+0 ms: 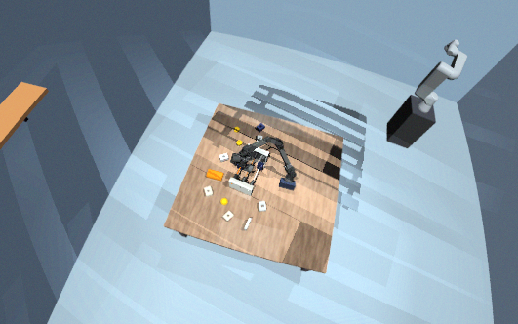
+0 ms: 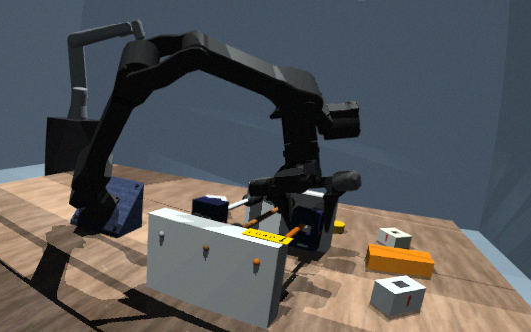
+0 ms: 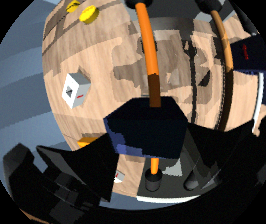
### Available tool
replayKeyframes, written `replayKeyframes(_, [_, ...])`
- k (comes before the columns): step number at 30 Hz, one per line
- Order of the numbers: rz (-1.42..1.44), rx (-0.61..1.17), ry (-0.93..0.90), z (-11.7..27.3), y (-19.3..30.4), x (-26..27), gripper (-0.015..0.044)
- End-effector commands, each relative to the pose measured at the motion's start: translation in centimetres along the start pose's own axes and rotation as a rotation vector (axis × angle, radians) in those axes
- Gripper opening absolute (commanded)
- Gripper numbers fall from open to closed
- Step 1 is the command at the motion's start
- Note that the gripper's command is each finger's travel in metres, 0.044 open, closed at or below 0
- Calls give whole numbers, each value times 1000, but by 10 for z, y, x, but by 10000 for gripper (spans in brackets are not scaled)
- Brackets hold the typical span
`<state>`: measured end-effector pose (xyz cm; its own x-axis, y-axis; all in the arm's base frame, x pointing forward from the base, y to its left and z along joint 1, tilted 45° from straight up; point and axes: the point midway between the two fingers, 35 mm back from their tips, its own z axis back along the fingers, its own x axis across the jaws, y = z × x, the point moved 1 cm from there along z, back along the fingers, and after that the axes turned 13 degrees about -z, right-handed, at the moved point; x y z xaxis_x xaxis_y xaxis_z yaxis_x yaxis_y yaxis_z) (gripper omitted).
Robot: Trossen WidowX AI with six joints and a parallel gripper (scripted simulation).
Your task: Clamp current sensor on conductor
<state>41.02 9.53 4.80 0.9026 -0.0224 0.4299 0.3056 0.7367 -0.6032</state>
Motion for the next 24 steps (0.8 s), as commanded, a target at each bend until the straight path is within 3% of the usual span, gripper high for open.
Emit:
replayKeyframes(1, [0, 0, 2, 0, 0, 0, 0])
replayKeyframes(24, [0, 0, 0, 2, -2, -7, 0])
